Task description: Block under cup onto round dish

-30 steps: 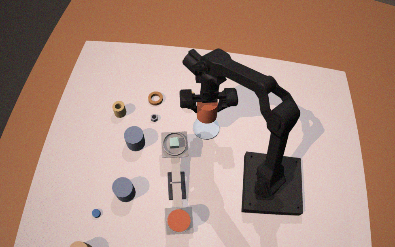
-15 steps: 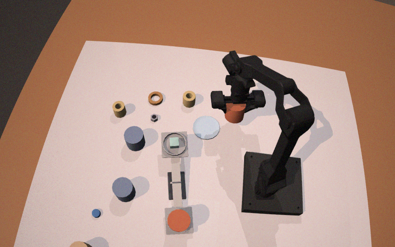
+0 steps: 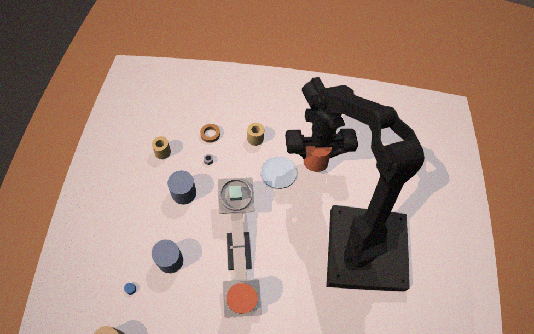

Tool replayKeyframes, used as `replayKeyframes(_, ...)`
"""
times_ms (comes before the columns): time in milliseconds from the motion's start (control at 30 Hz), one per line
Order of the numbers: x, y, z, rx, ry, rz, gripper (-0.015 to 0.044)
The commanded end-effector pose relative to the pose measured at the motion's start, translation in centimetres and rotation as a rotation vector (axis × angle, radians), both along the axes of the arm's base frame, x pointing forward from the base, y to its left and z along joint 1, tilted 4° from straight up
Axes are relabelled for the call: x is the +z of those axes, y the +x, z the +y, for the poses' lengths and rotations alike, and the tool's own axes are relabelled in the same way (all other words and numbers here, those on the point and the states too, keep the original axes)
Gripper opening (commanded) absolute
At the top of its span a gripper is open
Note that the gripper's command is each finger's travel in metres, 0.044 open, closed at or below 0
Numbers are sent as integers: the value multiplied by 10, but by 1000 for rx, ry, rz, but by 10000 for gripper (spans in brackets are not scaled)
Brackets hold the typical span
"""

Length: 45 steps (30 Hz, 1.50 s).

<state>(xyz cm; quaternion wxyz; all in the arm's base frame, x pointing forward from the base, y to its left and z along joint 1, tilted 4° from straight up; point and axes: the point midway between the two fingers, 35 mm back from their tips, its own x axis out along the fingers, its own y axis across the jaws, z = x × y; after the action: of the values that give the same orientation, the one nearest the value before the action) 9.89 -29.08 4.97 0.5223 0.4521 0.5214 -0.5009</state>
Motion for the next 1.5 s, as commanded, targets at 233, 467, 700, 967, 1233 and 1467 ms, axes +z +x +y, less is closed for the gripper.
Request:
replayKeyframes(233, -13, -1, -2, 5, -2, 1, 0)
replayKeyframes(467, -25, -1, -2, 5, -2, 1, 0)
replayKeyframes(700, -19, -1, -2, 0, -5, -2, 157)
replayKeyframes(967, -19, -1, -2, 0, -5, -2, 368)
replayKeyframes(1233, 33, 1, 1, 5, -2, 1, 440)
replayKeyframes(1467, 35, 2, 2, 18, -11, 7, 387)
